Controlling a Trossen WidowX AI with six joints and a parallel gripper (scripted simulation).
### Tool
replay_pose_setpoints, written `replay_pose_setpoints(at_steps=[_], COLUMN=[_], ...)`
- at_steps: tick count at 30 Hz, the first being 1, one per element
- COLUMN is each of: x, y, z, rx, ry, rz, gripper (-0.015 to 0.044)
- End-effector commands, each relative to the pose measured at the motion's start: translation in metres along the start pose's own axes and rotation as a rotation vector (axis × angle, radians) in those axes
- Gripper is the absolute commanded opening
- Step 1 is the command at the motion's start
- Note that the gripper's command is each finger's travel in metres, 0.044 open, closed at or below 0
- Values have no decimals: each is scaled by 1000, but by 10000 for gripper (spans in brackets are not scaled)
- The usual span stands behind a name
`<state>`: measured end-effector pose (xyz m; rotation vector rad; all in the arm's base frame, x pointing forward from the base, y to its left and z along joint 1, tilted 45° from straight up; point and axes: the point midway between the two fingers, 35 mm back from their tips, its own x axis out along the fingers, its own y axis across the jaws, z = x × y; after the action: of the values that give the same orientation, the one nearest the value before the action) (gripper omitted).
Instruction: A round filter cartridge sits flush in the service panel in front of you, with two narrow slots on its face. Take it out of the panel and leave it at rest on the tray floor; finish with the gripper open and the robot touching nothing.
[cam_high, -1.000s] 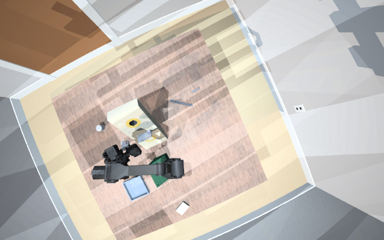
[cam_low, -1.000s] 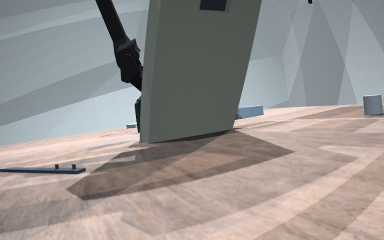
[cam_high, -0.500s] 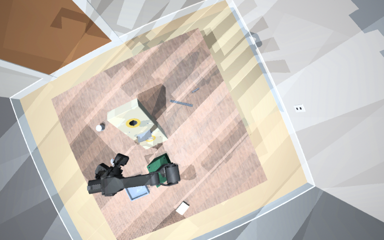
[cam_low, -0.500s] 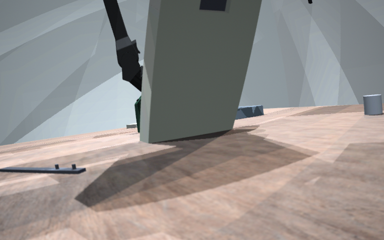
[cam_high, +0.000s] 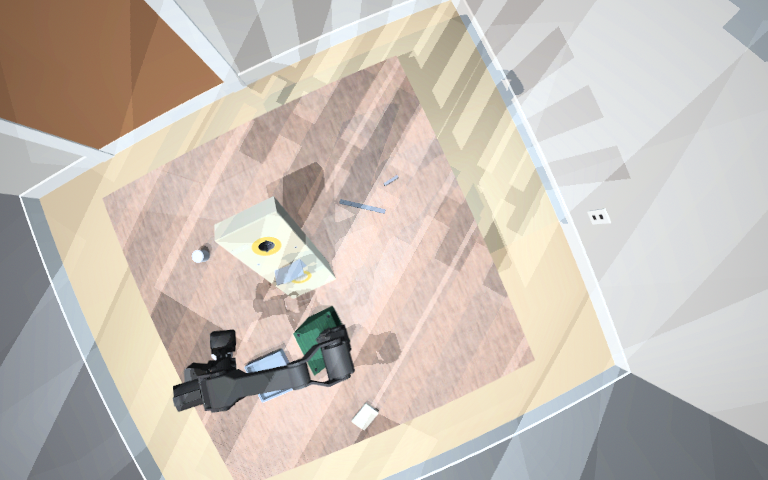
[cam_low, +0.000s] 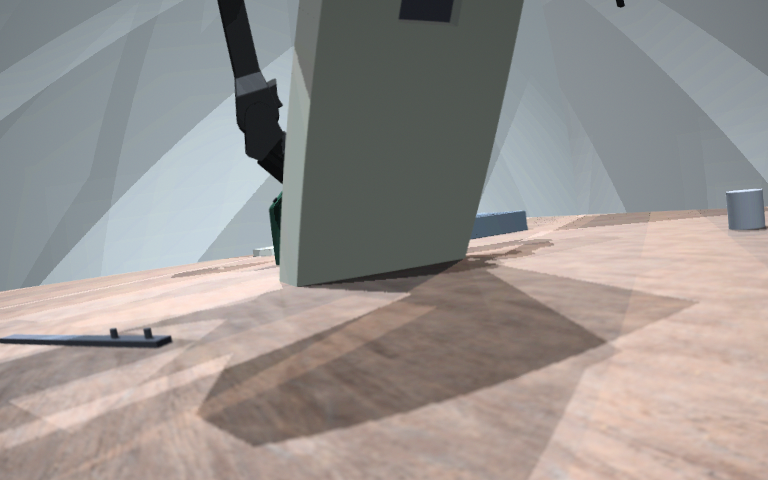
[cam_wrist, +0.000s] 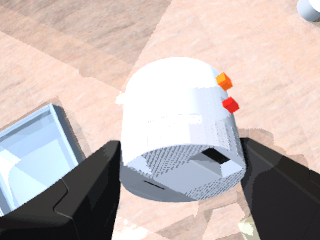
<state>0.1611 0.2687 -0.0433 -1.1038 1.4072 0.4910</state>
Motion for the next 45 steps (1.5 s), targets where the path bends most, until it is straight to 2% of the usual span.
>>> replay_pose_setpoints(at_steps=[1,12,24,33,45], x=[2,48,91,99,148], y=[8,94,161,167,168], z=[1,-35,-104,-116,-143], rx=[-28,-273,-548,-582,-582], ry=[-11,-23,-13,-10,-9], rz=[21,167,323,341,342], gripper=[0,0,0,0,0])
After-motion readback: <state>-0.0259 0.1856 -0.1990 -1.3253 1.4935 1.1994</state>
